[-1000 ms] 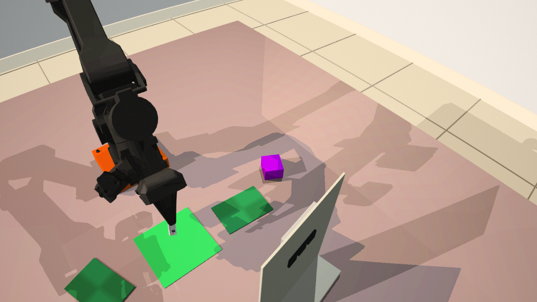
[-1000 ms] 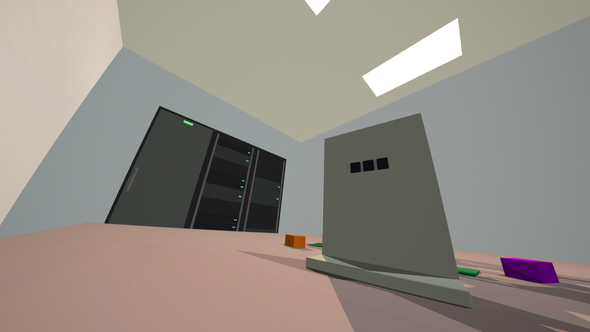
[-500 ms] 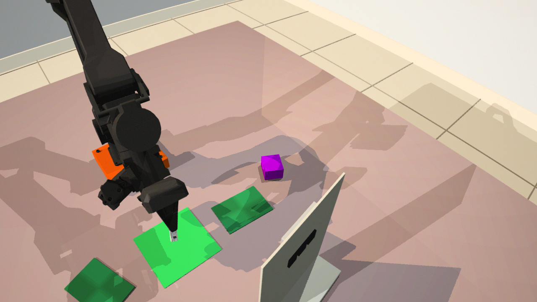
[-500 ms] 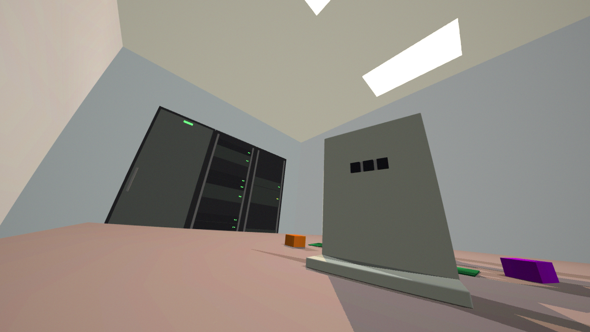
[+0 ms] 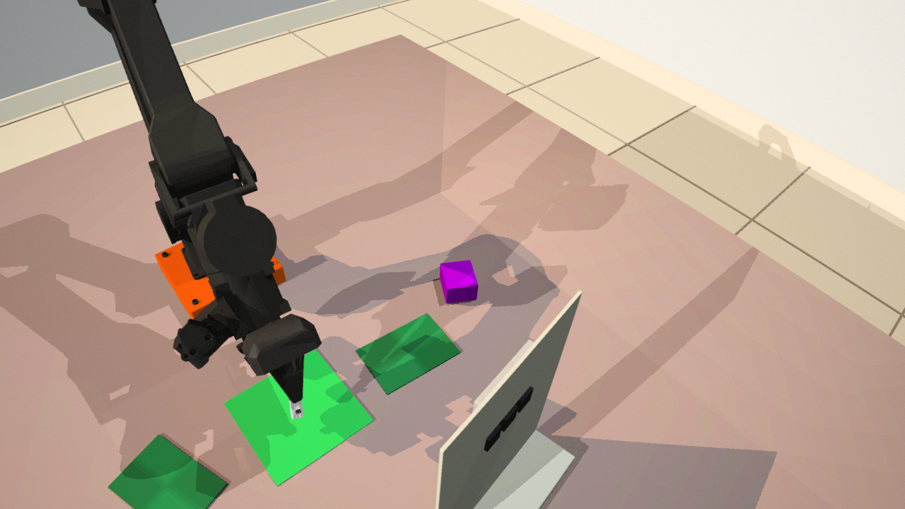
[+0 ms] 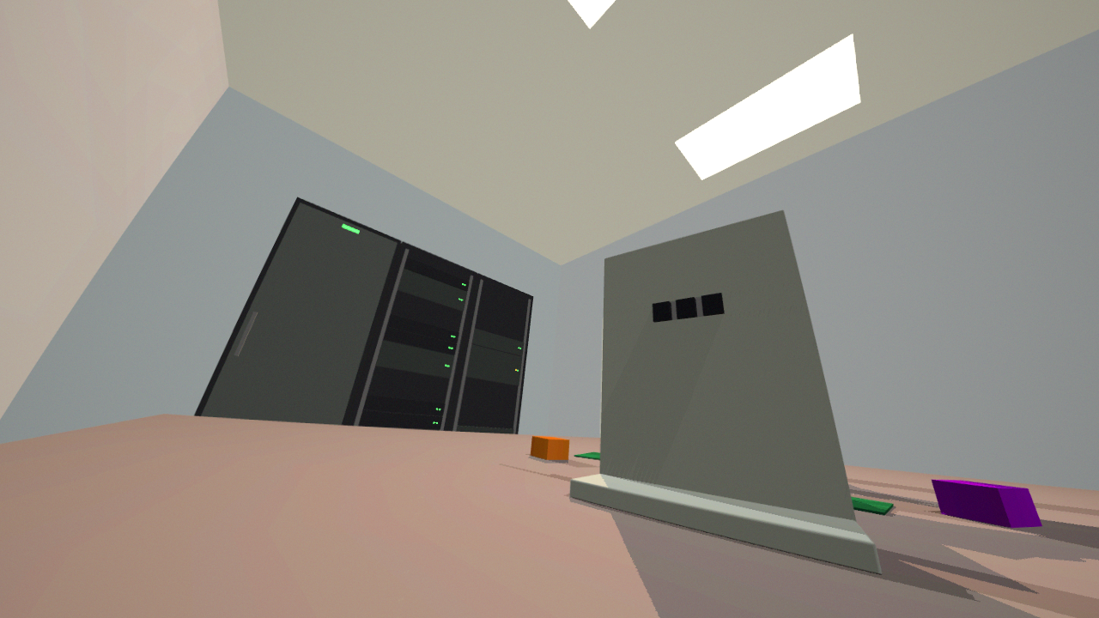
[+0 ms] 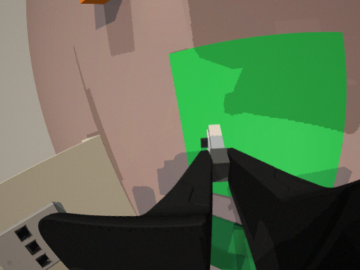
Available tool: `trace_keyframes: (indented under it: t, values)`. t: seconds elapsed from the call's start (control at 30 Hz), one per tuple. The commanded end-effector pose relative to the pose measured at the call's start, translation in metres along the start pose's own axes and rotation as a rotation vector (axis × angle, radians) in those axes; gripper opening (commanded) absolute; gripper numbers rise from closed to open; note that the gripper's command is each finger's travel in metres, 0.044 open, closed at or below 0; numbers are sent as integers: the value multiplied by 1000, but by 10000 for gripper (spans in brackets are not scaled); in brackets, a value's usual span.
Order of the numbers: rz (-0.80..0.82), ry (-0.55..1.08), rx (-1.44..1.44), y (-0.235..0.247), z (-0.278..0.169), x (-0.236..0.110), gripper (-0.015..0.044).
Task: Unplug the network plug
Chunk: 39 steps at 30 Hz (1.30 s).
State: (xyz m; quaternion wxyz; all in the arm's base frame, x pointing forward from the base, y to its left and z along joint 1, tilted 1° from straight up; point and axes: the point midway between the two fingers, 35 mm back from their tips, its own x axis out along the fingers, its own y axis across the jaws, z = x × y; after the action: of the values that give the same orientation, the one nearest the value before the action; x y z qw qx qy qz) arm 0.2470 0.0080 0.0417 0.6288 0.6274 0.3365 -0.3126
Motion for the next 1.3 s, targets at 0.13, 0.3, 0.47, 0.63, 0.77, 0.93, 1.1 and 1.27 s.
trace_keyframes:
  t: [0.13,0.3,0.47,0.63,0.77,0.93,1.1,1.27]
  values:
    - [-5,-6,-3,-11,1,11,0]
    - [-5,-6,-3,-15,1,14,0]
    - [-5,-6,-3,-14,1,15,0]
    - [-5,-6,-3,-15,-1,16,0]
    - [-5,-6,-3,-16,-1,18,0]
    - [-4,0,-7,-14,-1,16,0]
    - [-4,0,-7,-14,-1,16,105]
    - [-4,0,-7,-14,-1,16,156]
